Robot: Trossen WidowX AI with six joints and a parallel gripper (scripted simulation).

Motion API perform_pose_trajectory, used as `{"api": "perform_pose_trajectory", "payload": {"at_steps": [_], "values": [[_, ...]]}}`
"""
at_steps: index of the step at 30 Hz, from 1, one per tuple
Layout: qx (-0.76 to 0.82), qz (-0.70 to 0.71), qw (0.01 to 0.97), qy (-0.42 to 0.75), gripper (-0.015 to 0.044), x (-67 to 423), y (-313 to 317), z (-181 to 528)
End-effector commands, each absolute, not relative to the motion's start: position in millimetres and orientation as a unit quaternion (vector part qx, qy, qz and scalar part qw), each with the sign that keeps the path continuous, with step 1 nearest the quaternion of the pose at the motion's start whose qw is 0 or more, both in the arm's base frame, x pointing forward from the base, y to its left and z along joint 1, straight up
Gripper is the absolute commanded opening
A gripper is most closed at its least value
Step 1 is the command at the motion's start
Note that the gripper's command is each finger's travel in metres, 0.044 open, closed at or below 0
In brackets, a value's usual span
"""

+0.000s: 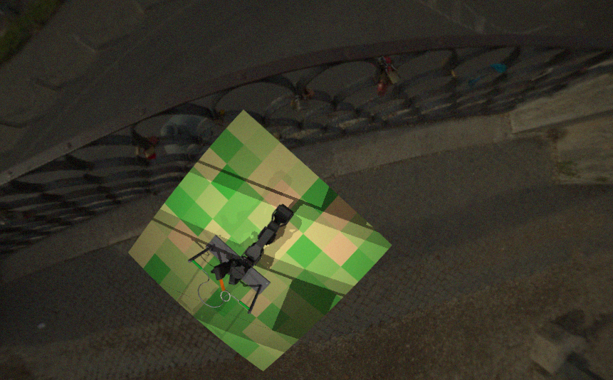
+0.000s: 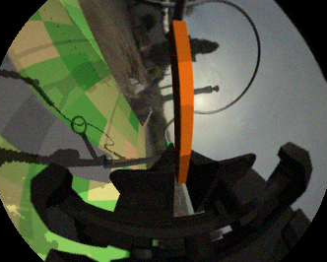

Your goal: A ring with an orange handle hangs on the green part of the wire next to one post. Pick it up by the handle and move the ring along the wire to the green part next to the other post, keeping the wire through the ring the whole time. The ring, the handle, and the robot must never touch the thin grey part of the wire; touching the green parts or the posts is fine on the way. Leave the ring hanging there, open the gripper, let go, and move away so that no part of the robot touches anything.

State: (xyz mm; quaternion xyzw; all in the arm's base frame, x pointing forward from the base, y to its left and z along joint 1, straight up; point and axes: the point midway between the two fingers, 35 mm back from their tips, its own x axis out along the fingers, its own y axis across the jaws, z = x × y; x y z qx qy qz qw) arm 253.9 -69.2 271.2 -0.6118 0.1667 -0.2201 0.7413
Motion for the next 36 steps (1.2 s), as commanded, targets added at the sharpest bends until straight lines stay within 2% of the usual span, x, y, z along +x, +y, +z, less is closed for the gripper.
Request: {"api": "perform_pose_trajectory", "payload": {"at_steps": [1,16,22,36], "values": [[-0.573,-0.209,0.772,0.181,-0.0150,254,-65,253],[-0.429,-0.171,0.861,0.215,-0.0150,254,-39,205],[-0.369,-0.140,0.899,0.190,-0.0150,264,-28,186],[-0.238,-0.109,0.943,0.206,-0.0150,264,9,160]]}}
